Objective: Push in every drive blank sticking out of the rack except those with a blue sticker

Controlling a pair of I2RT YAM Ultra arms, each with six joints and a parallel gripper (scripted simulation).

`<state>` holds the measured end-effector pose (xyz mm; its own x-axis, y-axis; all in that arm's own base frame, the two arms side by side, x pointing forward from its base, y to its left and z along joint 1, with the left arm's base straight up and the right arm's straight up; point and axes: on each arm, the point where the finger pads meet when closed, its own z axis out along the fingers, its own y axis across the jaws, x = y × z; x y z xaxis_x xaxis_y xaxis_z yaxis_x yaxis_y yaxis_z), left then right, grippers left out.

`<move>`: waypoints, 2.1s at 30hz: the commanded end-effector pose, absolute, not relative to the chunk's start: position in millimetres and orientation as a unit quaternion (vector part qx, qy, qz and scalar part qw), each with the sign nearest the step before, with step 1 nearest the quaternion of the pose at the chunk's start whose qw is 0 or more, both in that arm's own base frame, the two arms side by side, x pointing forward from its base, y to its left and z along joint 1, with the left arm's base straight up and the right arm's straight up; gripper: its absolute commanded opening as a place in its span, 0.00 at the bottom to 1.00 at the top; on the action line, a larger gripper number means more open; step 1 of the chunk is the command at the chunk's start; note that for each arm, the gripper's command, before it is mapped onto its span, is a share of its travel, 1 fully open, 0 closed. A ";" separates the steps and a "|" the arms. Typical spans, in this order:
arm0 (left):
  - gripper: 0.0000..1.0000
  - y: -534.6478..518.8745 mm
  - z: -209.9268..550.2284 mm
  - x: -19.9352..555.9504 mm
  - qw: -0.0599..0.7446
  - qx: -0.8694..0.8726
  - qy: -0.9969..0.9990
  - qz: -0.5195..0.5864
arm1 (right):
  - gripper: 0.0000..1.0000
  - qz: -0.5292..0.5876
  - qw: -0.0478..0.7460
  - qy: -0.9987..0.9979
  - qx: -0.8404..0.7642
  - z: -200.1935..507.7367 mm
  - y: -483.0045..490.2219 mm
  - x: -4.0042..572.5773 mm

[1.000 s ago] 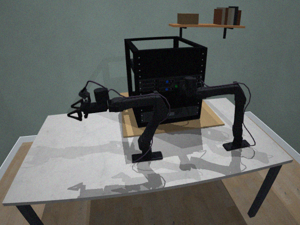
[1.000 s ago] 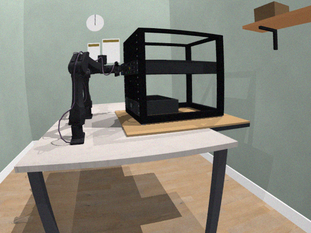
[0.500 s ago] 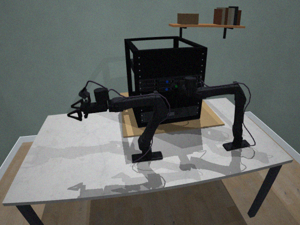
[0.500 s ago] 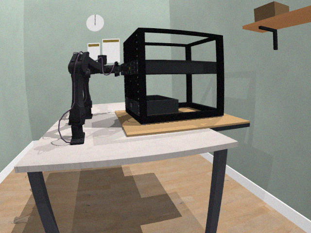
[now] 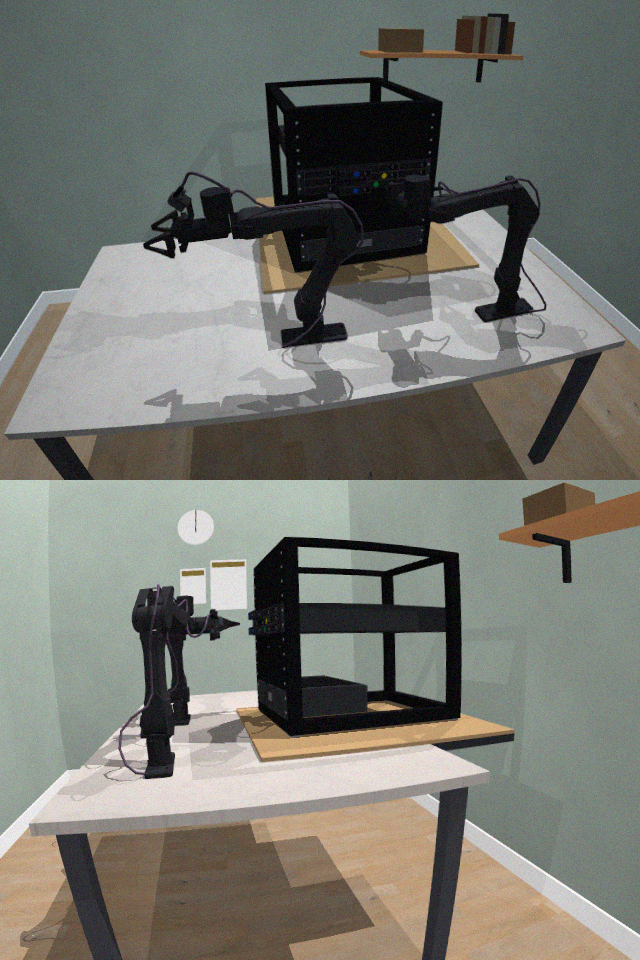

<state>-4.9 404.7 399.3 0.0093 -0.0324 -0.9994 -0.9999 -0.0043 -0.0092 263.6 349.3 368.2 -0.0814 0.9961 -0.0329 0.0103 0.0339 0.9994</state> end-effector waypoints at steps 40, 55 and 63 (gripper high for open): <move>1.00 397.8 415.9 -8.4 0.495 -0.505 0.495 0.505 | 1.00 0.512 0.492 0.492 0.503 393.7 323.6 251.6; 1.00 397.8 415.9 -8.4 0.495 -0.505 0.495 0.505 | 1.00 0.512 0.492 0.492 0.503 393.7 323.6 251.6; 1.00 397.8 415.9 -8.4 0.495 -0.505 0.495 0.505 | 1.00 0.512 0.492 0.492 0.503 393.7 323.6 251.6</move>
